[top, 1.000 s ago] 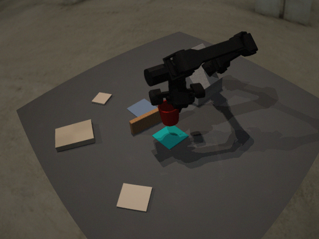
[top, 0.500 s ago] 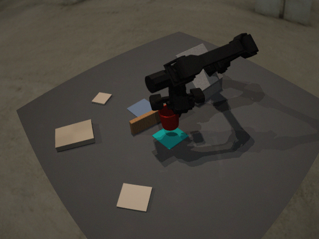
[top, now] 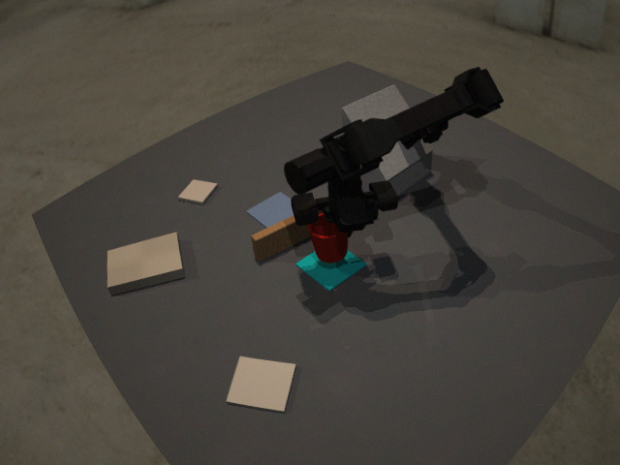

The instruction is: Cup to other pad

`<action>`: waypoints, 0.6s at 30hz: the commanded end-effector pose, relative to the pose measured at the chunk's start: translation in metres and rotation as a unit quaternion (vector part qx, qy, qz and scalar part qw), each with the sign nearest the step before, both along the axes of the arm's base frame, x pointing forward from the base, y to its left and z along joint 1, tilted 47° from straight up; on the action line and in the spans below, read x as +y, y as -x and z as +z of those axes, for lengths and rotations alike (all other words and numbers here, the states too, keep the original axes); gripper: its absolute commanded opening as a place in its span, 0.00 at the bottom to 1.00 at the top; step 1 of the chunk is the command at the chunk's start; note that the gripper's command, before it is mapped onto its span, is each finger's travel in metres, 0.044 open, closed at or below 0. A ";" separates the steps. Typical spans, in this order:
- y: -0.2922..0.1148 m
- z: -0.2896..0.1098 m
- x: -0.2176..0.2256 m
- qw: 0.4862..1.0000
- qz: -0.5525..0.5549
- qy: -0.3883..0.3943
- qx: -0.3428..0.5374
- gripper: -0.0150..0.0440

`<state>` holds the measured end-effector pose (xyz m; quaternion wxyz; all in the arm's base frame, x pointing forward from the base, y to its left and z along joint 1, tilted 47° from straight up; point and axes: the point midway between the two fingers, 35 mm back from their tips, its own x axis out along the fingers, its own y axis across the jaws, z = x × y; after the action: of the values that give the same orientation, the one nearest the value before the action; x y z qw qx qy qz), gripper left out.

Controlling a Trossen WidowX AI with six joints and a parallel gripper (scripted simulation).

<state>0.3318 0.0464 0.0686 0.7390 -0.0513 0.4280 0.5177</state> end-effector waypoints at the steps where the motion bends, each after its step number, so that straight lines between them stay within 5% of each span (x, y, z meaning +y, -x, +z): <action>1: 0.000 -0.005 0.006 1.000 -0.002 -0.003 0.001 0.25; 18: -0.001 -0.015 0.018 1.000 0.000 -0.001 0.000 0.25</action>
<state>0.3328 0.0646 0.0532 0.7385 -0.0503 0.4278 0.5187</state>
